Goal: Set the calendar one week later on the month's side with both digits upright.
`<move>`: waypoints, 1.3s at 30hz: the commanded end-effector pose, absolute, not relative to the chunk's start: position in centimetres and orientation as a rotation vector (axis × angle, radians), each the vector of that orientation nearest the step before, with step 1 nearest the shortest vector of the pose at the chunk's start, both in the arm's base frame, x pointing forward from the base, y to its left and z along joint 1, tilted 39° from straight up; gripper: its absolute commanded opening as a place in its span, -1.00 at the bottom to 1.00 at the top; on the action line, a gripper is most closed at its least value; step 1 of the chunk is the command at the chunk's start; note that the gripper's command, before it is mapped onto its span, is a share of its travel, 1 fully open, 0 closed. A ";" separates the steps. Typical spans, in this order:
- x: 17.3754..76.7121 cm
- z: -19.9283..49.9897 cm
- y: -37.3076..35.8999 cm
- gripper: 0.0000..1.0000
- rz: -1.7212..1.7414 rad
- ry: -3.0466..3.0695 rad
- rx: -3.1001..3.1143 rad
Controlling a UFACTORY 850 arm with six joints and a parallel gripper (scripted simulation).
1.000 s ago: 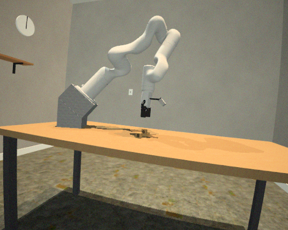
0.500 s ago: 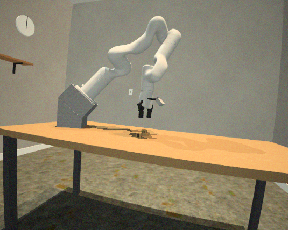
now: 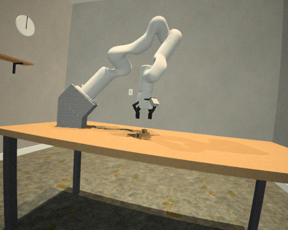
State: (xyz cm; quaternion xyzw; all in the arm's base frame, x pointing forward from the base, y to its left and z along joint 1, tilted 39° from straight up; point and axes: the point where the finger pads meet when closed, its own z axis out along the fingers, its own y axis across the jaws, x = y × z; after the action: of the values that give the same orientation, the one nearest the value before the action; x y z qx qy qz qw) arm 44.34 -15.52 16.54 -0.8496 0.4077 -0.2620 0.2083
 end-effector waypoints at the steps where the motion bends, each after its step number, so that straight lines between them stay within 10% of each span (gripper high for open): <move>1: 44.4 16.1 -16.5 1.00 -0.644 1.312 -2.235; 35: 44.0 13.8 -20.5 1.00 -0.351 1.966 -1.541; 36: 44.0 13.8 -20.5 -0.01 -0.351 1.966 -1.541; 39: 44.0 13.8 -20.5 -0.01 -0.351 1.966 -1.541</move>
State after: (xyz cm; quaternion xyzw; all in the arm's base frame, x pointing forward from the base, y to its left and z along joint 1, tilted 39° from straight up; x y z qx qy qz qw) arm 44.00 -20.39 13.82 -0.5851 0.7395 -0.1370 0.3034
